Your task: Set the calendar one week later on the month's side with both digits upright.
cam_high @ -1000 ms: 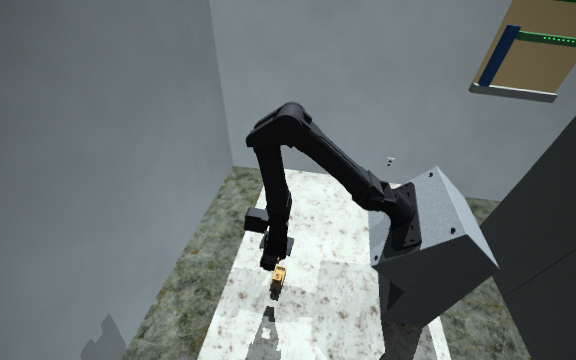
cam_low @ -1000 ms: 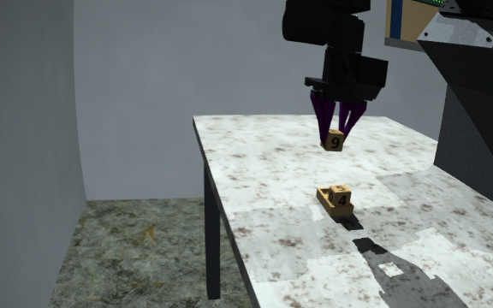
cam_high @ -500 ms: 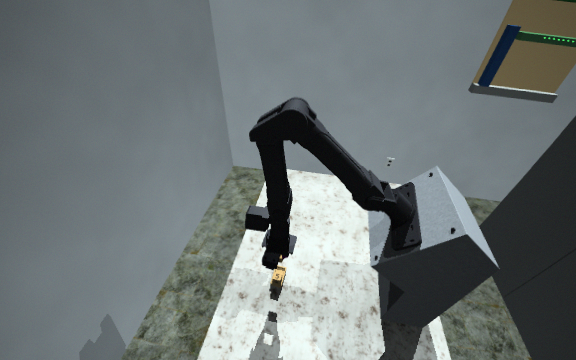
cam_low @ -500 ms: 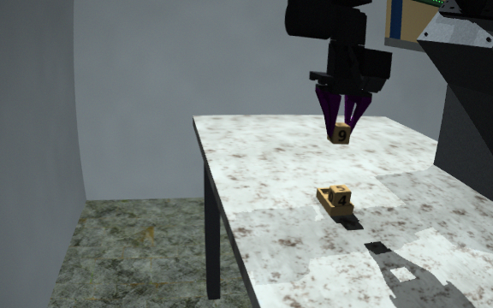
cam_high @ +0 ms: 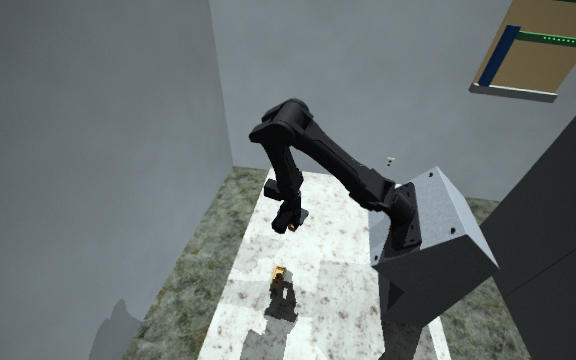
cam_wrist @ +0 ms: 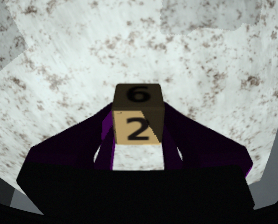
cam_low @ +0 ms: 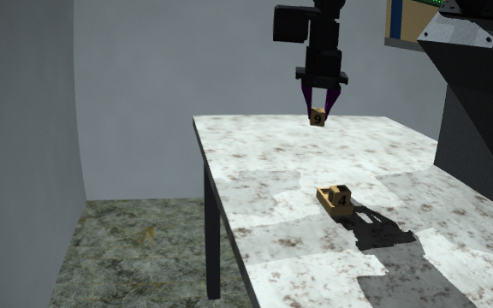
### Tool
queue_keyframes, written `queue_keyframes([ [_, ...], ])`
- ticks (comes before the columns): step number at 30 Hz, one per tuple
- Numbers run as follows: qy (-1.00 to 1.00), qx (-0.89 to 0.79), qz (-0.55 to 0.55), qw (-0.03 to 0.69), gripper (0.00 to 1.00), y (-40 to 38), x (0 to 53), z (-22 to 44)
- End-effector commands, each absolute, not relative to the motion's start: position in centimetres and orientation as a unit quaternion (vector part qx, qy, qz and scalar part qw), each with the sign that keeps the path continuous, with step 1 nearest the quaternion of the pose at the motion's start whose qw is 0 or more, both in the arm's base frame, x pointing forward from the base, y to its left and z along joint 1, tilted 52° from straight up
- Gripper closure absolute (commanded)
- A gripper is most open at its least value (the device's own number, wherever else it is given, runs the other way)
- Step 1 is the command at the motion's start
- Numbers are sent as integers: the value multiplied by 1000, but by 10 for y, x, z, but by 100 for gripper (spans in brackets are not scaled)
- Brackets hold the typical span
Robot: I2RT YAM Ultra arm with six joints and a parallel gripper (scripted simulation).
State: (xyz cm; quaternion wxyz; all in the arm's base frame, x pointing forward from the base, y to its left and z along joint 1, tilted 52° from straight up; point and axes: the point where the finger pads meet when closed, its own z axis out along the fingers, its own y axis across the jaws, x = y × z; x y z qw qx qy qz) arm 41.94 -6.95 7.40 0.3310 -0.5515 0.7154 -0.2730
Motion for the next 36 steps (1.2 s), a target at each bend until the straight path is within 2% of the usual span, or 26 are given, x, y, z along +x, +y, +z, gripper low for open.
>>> queue_keyframes([
  [1, 701, -558, -242, 372, 74, -62, 420, 80],
  [21, 701, -559, -241, 372, 74, -62, 423, 78],
  [36, 701, -559, -241, 371, 74, -59, 466, 45],
])
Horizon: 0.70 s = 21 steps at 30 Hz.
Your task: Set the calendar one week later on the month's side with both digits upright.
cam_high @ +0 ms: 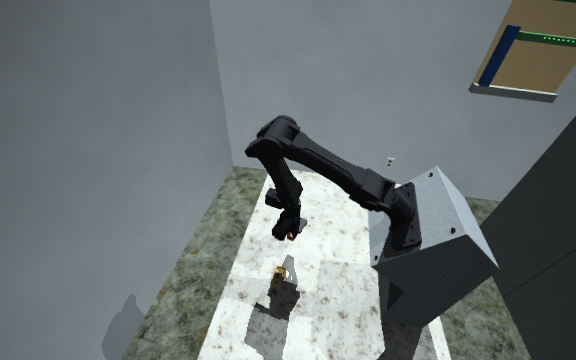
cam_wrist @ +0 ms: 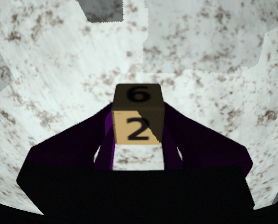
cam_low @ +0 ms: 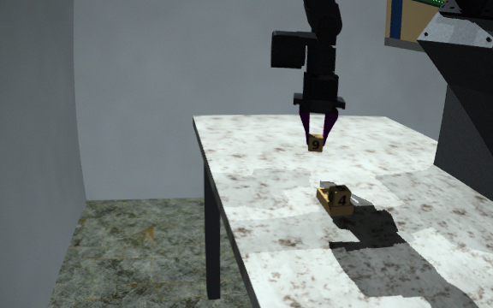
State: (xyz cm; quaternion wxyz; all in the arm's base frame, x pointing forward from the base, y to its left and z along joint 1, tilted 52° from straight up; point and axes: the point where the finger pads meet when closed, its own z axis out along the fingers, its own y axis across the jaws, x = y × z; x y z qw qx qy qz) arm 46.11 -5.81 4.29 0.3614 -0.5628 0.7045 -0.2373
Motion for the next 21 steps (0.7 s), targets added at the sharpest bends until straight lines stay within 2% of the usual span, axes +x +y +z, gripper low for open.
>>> queue_keyframes([
  [1, 701, -559, -241, 371, 74, -59, 466, 45],
  [10, 701, -559, -241, 371, 74, -56, 494, 25],
  [21, 701, -559, -241, 371, 74, -56, 498, 22],
])
